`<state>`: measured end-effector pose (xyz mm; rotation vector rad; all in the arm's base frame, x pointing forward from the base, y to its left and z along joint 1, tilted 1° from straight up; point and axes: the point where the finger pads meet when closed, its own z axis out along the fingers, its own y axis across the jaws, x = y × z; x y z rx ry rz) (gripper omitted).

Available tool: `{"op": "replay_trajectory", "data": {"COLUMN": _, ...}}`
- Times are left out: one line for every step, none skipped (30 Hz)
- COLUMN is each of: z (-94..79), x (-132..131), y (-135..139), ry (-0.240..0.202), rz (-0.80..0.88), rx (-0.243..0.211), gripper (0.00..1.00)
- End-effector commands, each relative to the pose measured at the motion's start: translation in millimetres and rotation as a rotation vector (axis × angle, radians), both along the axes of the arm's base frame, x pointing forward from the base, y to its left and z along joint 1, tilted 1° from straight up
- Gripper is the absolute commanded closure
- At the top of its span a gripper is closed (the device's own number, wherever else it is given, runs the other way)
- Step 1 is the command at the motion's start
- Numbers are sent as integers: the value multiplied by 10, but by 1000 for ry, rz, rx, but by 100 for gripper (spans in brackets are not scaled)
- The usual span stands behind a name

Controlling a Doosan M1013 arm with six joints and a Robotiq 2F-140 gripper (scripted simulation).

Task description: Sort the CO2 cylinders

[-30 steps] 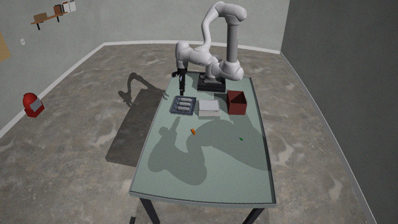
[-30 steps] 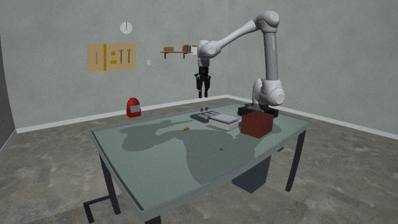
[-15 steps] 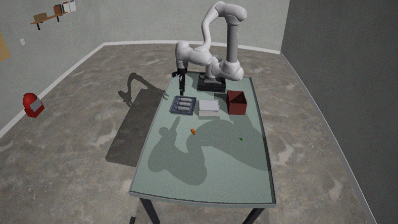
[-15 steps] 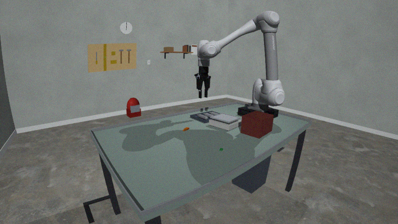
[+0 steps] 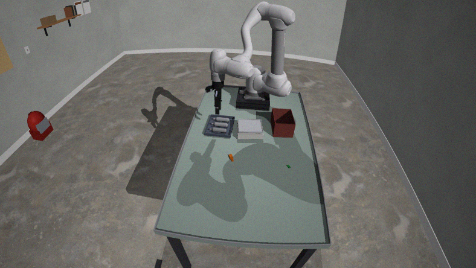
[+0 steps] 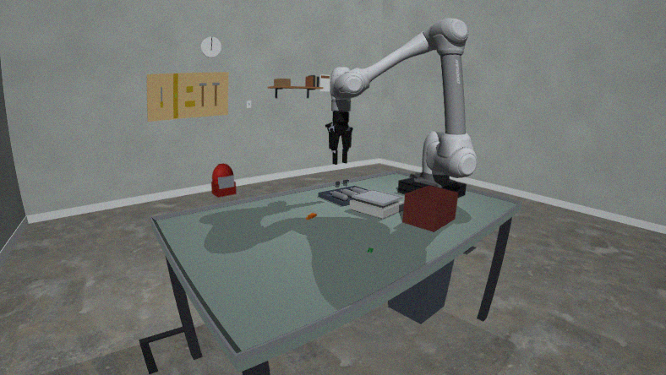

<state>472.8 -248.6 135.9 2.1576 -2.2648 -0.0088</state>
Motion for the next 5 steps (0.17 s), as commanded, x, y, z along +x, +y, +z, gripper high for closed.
{"op": "replay_trajectory", "data": {"z": 7, "x": 5, "y": -1, "ry": -1, "rz": 0, "rx": 0, "gripper": 59}}
{"op": "replay_trajectory", "data": {"z": 7, "x": 5, "y": -1, "ry": -1, "rz": 0, "rx": 0, "gripper": 59}}
{"op": "replay_trajectory", "data": {"z": 7, "x": 5, "y": -1, "ry": -1, "rz": 0, "rx": 0, "gripper": 59}}
{"op": "replay_trajectory", "data": {"z": 7, "x": 5, "y": -1, "ry": -1, "rz": 0, "rx": 0, "gripper": 59}}
{"op": "replay_trajectory", "data": {"z": 7, "x": 5, "y": -1, "ry": -1, "rz": 0, "rx": 0, "gripper": 59}}
